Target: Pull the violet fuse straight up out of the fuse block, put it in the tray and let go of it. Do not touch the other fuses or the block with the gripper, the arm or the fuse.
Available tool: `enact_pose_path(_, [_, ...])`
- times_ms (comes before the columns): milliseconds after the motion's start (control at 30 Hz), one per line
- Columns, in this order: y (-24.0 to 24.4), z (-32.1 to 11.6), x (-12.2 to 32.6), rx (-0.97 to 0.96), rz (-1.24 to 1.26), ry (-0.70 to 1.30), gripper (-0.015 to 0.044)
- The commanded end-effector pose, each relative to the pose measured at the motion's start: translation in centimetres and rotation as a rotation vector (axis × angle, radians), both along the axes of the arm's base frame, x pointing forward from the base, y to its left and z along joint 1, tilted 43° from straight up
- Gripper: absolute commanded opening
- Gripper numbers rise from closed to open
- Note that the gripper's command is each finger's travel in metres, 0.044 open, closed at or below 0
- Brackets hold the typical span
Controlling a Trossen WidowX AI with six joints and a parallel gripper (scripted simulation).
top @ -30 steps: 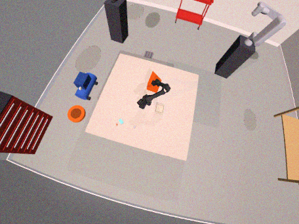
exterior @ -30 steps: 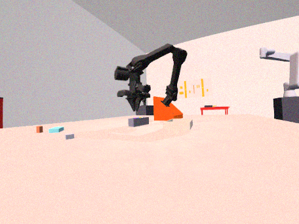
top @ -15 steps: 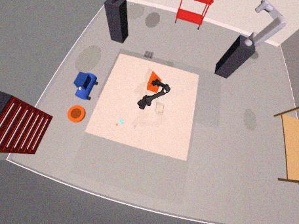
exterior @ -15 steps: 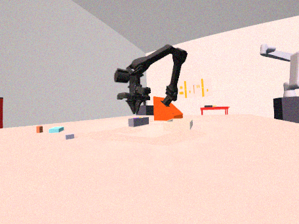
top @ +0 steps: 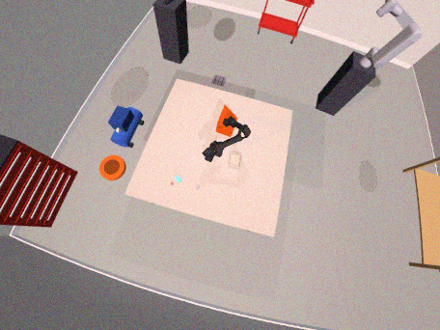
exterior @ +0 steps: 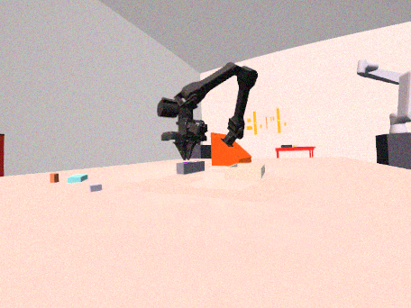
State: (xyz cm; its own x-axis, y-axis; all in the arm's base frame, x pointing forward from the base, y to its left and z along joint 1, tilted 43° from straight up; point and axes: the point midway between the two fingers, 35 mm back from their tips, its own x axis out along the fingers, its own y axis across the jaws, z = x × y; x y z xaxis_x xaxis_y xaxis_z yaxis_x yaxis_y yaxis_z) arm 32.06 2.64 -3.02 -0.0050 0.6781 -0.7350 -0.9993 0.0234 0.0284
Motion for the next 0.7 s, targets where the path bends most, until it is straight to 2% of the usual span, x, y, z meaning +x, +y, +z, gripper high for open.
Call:
enact_pose_path(0, [0.30,-0.23,-0.23,0.004,-0.003,0.010,0.0072])
enact_pose_path(667, [0.90,-0.86,-0.24,0.005,-0.003,0.010,0.0072])
